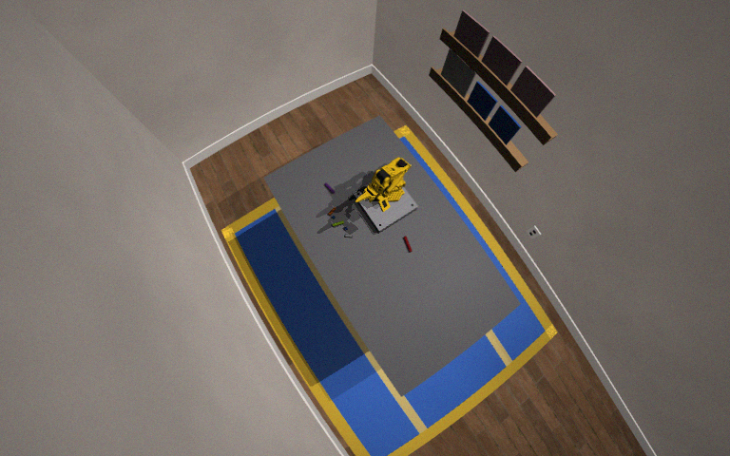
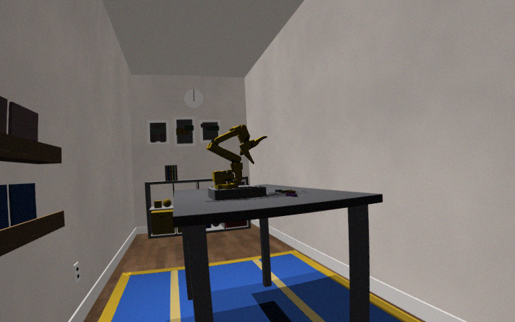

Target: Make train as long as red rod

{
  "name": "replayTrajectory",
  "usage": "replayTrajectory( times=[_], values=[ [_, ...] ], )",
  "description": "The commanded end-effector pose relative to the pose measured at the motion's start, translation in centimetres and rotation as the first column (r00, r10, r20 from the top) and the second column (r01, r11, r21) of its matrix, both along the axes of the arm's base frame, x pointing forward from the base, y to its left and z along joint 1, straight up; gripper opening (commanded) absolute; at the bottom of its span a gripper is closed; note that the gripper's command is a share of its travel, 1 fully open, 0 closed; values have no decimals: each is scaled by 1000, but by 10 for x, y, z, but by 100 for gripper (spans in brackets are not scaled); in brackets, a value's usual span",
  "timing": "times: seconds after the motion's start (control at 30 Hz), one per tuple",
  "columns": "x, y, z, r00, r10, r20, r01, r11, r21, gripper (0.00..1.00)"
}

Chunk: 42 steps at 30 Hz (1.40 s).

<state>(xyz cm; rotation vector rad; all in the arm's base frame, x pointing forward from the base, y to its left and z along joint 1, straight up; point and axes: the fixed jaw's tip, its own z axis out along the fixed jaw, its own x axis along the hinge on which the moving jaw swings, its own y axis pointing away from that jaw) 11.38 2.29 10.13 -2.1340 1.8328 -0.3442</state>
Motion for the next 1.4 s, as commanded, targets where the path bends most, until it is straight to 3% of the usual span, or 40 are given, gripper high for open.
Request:
replayTrajectory(
  times=[0.0,0.47,1.07,1.37],
  values=[
    [1,-1,-1,1000,2,-4,-2,1000,-3,100],
    [3,-2,-1,1000,-9,-17,9,1000,-6,100],
    [35,-20,-10,965,-173,-197,168,985,-40,100],
    [40,-24,-13,955,-196,-223,191,981,-45,100]
  ],
)
